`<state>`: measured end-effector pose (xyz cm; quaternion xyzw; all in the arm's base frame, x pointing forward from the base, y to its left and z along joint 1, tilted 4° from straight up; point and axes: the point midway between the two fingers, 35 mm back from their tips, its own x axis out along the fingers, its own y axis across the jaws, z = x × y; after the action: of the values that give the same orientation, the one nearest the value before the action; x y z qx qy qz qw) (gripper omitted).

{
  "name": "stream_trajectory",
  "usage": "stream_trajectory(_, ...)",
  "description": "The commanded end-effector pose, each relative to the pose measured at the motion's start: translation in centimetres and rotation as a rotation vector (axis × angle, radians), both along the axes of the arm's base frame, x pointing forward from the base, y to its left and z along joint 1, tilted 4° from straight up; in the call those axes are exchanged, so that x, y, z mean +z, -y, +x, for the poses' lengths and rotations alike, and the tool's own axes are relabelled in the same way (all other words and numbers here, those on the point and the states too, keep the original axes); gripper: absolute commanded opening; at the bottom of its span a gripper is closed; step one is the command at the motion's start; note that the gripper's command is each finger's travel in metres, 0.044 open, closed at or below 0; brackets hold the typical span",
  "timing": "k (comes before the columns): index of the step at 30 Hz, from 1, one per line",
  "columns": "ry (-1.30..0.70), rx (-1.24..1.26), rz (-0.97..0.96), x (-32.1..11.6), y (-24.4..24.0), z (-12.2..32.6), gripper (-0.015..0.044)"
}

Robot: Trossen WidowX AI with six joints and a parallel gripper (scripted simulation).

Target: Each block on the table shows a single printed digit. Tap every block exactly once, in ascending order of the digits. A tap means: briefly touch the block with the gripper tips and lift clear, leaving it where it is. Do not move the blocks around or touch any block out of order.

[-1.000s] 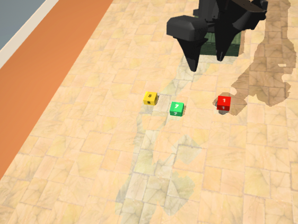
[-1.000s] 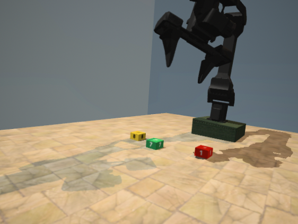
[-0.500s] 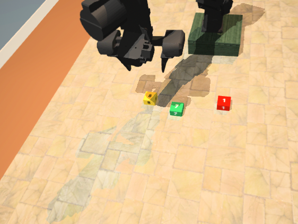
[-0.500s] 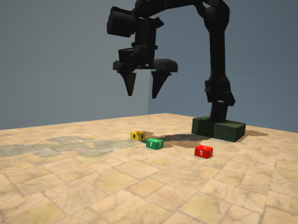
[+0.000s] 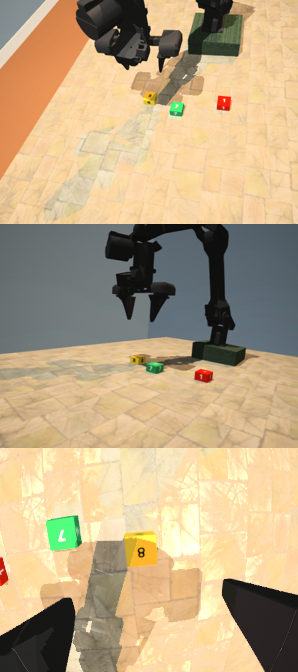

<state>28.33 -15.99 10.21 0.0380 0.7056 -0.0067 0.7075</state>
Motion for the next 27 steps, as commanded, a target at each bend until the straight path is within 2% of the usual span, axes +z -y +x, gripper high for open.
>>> stream_trajectory(1, 0.003, -0.008, 0.001, 0.1, 0.0, 0.1, 0.0400)
stream_trajectory(8, 0.004, -0.008, 0.001, 0.1, -0.2, 0.2, 0.0400)
stream_trajectory(14, 0.005, -0.008, 0.008, 0.5, -7.5, 1.5, 0.0400)
stream_trajectory(27, 0.005, -0.008, 0.008, 0.5, -7.8, 1.5, 0.0400)
